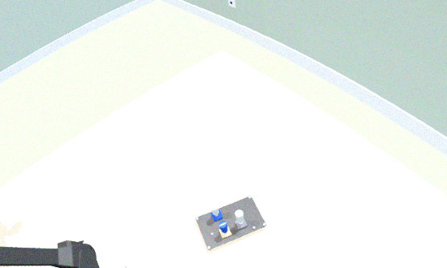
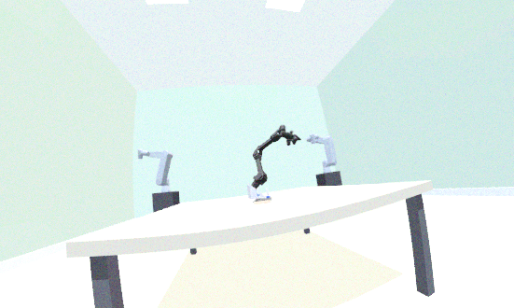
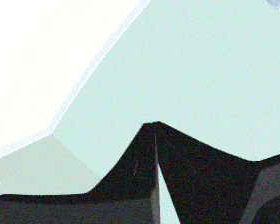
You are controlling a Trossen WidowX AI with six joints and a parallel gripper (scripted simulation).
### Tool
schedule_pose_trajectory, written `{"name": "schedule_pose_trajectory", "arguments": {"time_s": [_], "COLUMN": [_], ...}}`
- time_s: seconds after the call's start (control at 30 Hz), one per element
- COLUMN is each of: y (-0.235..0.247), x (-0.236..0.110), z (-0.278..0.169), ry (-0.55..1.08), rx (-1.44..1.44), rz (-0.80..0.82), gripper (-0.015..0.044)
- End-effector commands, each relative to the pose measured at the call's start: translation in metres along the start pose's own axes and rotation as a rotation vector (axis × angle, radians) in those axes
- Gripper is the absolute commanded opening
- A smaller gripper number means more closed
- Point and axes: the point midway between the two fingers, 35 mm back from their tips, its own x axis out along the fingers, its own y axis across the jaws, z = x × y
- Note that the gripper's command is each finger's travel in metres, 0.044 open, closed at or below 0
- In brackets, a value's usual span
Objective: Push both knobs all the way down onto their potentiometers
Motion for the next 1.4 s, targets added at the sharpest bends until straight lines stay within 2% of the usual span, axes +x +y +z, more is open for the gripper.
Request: {"name": "schedule_pose_trajectory", "arguments": {"time_s": [0.0,0.33,0.63,1.0,1.37], "y": [0.029,0.113,0.182,0.26,0.34], "x": [0.014,0.038,0.042,0.029,-0.002], "z": [-0.012,-0.043,-0.066,-0.088,-0.106], "ry": [0.028,0.118,0.206,0.336,0.503], "rx": [0.063,0.243,0.458,0.715,0.97], "rz": [0.077,0.283,0.432,0.59,0.732], "gripper": [0.0,0.0,0.0,0.0,0.0]}}
